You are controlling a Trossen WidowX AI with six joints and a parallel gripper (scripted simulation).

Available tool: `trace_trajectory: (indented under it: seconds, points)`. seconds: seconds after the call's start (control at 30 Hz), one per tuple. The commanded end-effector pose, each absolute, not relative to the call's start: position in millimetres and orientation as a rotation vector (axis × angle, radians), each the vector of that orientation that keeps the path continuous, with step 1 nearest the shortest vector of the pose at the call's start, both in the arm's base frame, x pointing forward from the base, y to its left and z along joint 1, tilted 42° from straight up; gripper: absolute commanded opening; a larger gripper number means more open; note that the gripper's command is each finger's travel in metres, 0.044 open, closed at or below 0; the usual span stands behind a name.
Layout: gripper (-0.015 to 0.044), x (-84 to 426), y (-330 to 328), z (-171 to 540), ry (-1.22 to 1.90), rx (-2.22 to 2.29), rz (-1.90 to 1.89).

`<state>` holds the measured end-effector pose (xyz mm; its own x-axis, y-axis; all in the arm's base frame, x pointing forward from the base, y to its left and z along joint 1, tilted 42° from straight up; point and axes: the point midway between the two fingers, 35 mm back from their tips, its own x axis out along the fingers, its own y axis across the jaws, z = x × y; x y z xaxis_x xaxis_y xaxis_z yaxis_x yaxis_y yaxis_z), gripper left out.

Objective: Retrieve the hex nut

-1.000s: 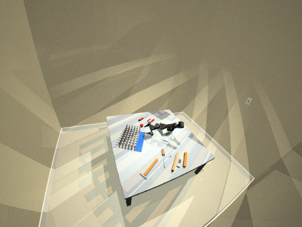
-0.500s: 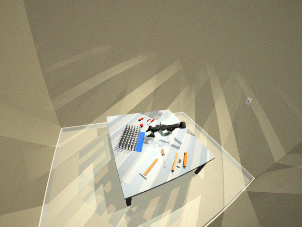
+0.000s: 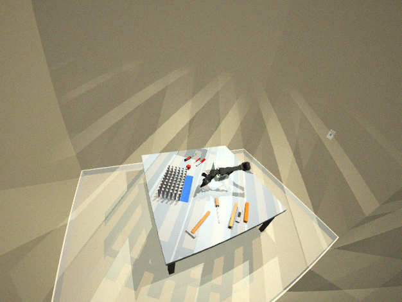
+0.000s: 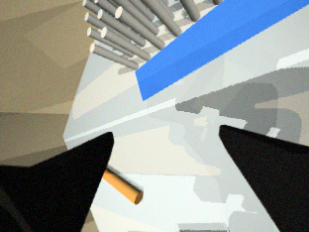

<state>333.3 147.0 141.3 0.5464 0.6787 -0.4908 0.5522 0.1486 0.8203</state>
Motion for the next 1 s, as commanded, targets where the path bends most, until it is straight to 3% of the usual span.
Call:
trace_trajectory:
  seconds: [0.0,0.43,0.97]
  points:
    - [0.044,290.2,185.2,192.1,1.435,1.914,-0.054]
    - [0.044,218.9,214.0,246.4,1.897,2.25,-0.575]
    - [0.044,211.1,235.0,225.8,1.905,2.25,-0.591]
